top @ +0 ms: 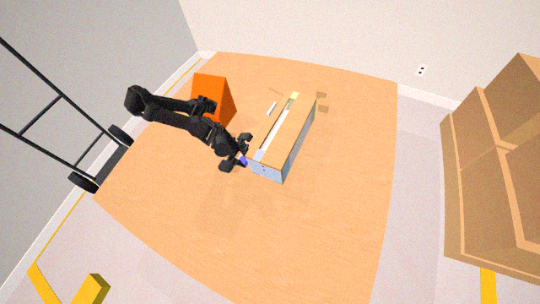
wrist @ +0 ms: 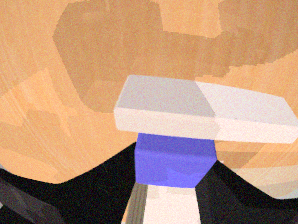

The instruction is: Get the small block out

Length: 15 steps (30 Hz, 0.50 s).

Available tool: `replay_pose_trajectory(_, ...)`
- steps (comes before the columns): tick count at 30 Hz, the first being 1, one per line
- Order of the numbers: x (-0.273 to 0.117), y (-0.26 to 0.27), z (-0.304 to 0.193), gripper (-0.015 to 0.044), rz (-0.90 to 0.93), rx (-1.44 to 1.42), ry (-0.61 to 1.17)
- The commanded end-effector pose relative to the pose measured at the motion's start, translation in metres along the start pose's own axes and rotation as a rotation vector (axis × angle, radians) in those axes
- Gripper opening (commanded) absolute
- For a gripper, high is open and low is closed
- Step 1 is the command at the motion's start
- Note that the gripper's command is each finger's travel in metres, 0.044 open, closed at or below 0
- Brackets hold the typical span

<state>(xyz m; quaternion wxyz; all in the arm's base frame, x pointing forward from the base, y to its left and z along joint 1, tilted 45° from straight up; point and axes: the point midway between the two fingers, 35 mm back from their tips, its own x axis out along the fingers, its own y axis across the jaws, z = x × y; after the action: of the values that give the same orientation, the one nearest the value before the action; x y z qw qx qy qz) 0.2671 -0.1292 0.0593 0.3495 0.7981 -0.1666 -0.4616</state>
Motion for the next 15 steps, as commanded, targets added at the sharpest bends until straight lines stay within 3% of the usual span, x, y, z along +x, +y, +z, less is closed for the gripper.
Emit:
replay_pose_trajectory(1, -0.002, -0.002, 0.0, 0.0, -0.005, -0.011, -0.003)
replay_pose_trajectory(15, -0.054, 0.0, -0.025, 0.0, -0.003, -0.001, -0.001)
